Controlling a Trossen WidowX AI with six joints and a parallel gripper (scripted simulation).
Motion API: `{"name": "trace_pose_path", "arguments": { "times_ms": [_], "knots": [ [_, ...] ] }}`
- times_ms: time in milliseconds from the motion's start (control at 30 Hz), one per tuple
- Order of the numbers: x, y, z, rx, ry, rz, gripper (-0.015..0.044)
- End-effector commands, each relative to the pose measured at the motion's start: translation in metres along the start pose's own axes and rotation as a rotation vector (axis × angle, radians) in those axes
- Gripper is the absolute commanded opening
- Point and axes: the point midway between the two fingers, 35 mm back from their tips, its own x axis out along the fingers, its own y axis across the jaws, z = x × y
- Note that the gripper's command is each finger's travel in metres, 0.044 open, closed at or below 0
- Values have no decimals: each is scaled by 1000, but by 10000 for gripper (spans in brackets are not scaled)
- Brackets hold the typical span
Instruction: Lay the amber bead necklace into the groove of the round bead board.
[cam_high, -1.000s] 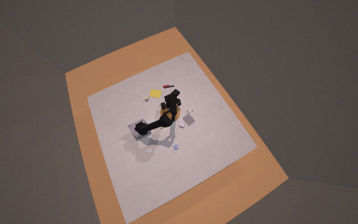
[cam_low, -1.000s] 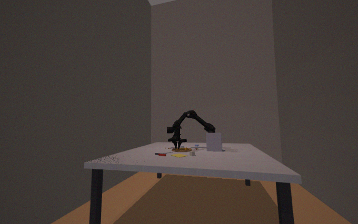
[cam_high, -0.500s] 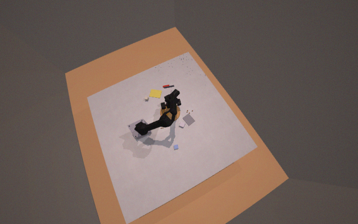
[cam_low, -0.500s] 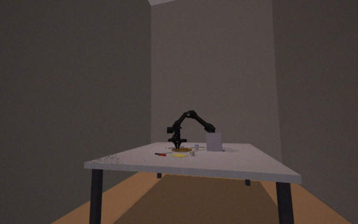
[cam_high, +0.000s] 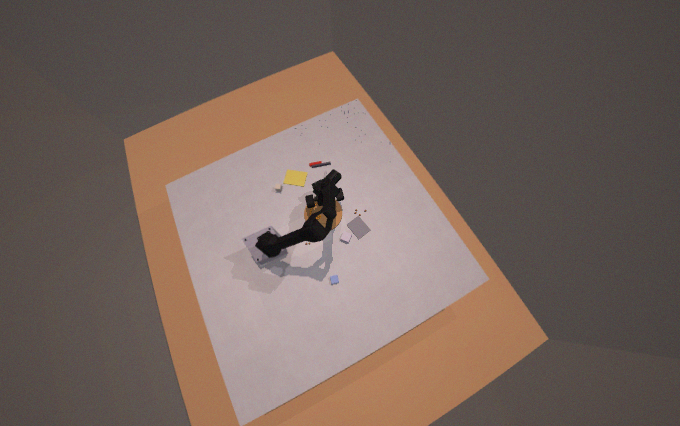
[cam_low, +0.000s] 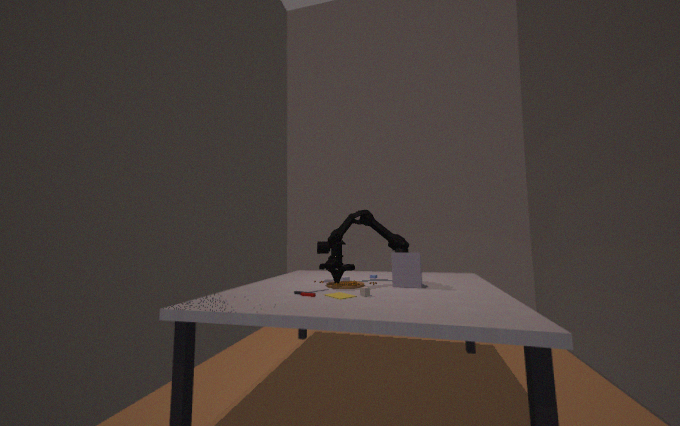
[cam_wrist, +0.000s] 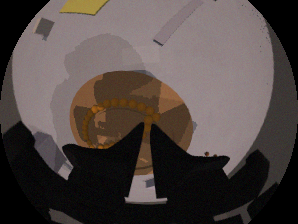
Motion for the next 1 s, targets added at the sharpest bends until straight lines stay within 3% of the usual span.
{"name": "trace_pose_path", "arguments": {
  "times_ms": [0, 967],
  "knots": [
    [0, 0, 0, 1, 0, -1, 0],
    [-6, -17, -3, -5, 5, -1, 0]
  ]
}}
